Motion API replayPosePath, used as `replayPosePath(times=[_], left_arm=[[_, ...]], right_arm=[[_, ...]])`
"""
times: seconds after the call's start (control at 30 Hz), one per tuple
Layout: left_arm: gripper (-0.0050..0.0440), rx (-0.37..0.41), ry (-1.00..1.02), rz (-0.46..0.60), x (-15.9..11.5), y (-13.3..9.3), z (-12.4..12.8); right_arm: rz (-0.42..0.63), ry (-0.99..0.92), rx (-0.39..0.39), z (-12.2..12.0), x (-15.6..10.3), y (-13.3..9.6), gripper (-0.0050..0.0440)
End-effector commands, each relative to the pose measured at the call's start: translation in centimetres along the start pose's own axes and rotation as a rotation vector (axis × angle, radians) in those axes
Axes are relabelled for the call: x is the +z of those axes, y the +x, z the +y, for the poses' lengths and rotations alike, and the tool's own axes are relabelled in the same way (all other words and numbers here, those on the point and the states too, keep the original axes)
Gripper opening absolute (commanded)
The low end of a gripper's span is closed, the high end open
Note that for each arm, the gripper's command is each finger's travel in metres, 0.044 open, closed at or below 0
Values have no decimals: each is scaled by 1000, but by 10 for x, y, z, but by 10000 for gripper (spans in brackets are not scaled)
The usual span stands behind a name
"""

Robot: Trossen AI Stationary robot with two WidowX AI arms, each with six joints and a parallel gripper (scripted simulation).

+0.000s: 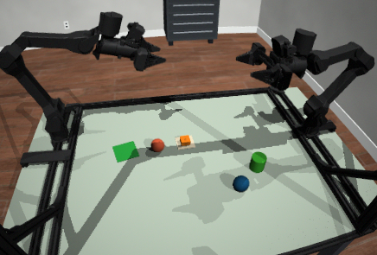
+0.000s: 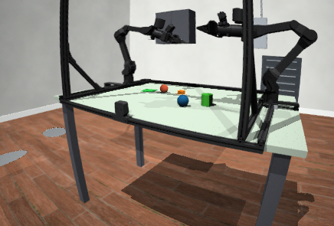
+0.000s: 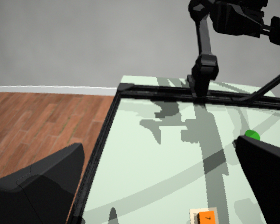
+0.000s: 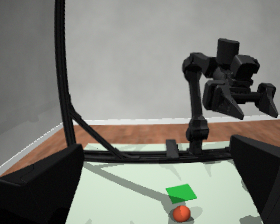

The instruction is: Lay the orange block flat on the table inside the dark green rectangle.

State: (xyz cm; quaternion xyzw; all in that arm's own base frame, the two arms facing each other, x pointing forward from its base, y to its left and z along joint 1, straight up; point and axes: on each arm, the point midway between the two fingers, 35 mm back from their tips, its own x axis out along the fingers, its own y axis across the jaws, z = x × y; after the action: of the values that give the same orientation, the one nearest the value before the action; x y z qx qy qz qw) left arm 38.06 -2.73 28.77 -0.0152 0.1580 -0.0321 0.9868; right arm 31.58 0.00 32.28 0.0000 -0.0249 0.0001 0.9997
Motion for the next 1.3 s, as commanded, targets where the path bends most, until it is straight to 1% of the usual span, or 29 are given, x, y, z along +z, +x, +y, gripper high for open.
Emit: replayPosePath(times=[0.0,0.2,0.27,0.37,0.47,0.6,0.77,0.83,0.93,1.07,1.27], left_arm=[[440,-25,-13,170,-11,36,-16],[440,-45,-14,405,-38,75,-37],[440,-45,-14,405,-38,75,-37],[440,-49,-9,560,-62,94,-50],[440,-51,-1,679,-82,110,-63],[440,-46,14,832,-110,123,-77],[440,-31,39,1020,-147,133,-93],[440,-31,39,1020,-147,133,-93],[440,-21,54,1106,-165,136,-100],[440,-10,68,1184,-182,137,-106],[440,-2,78,1228,-191,137,-109]], right_arm=[[0,0,0,0,0,0,440],[0,0,0,0,0,0,440],[0,0,0,0,0,0,440],[0,0,0,0,0,0,440],[0,0,0,0,0,0,440],[0,0,0,0,0,0,440],[0,0,0,0,0,0,440],[0,0,0,0,0,0,440],[0,0,0,0,0,0,440],[0,0,0,0,0,0,440],[0,0,0,0,0,0,440]])
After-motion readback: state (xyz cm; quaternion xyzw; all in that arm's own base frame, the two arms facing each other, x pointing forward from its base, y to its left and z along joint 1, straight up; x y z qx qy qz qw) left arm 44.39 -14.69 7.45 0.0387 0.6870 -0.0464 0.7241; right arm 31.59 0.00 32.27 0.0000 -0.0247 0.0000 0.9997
